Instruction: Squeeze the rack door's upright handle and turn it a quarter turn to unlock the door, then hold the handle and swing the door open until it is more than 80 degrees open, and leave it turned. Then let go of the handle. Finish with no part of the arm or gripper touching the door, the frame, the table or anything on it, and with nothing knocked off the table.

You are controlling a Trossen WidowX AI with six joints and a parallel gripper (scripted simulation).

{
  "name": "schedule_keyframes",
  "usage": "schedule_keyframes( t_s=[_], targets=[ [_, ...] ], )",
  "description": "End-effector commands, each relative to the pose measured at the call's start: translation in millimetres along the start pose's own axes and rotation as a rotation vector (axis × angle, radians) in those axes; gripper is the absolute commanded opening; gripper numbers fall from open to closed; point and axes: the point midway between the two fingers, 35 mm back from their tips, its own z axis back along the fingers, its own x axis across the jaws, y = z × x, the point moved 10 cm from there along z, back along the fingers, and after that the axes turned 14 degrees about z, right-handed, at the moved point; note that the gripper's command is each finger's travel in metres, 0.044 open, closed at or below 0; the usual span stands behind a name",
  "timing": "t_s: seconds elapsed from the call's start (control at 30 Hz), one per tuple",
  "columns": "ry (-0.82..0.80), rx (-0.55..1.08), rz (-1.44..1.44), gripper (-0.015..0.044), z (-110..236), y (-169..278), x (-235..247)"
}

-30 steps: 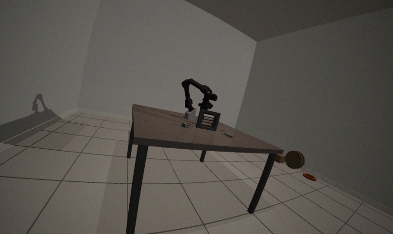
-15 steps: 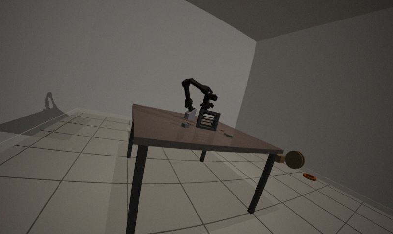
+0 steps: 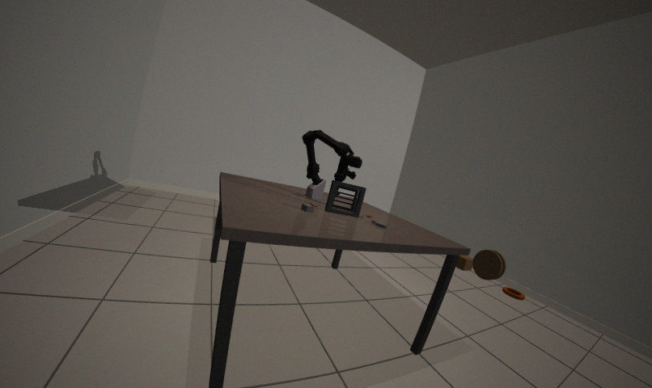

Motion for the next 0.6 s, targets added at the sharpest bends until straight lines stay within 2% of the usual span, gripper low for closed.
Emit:
schedule_keyframes(
  t_s=[0.0,0.57],
  targets=[
    [0.002,-0.004,-0.096,0.0013,-1,-4,5],
    [0.001,-0.005,-0.359,0.0013,-1,-24,30]
  ],
)
